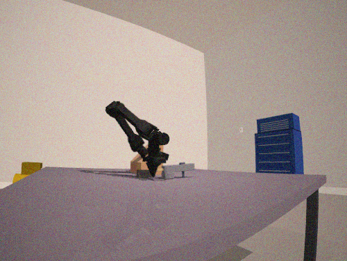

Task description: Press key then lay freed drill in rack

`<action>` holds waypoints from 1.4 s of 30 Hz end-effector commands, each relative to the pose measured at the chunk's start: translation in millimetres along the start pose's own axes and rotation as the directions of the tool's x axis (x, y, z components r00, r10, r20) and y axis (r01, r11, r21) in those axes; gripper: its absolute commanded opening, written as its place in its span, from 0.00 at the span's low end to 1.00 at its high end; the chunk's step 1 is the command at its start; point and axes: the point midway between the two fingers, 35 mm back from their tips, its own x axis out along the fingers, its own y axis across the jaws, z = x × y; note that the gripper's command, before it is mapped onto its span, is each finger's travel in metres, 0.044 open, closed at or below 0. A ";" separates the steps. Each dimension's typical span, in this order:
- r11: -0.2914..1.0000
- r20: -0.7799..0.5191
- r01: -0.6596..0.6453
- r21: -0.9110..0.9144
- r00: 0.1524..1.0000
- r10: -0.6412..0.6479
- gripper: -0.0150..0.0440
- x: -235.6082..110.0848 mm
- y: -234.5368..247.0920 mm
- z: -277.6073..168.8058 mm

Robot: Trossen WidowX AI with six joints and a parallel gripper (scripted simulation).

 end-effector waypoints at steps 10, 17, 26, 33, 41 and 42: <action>1.000 -0.001 0.000 -0.001 1.000 0.000 0.30 0.8 0.3 -13.1; 1.000 -0.001 0.000 -0.001 1.000 0.000 0.61 0.8 0.3 -13.1; 1.000 -0.002 0.005 -0.001 1.000 -0.005 1.00 1.7 -0.3 -9.3; 1.000 -0.002 0.005 -0.001 1.000 -0.005 1.00 2.1 -0.7 -6.3; 1.000 -0.002 0.005 -0.001 1.000 -0.005 1.00 2.9 -0.5 -2.8; 1.000 -0.002 0.005 -0.001 1.000 -0.005 1.00 3.0 -0.5 -2.3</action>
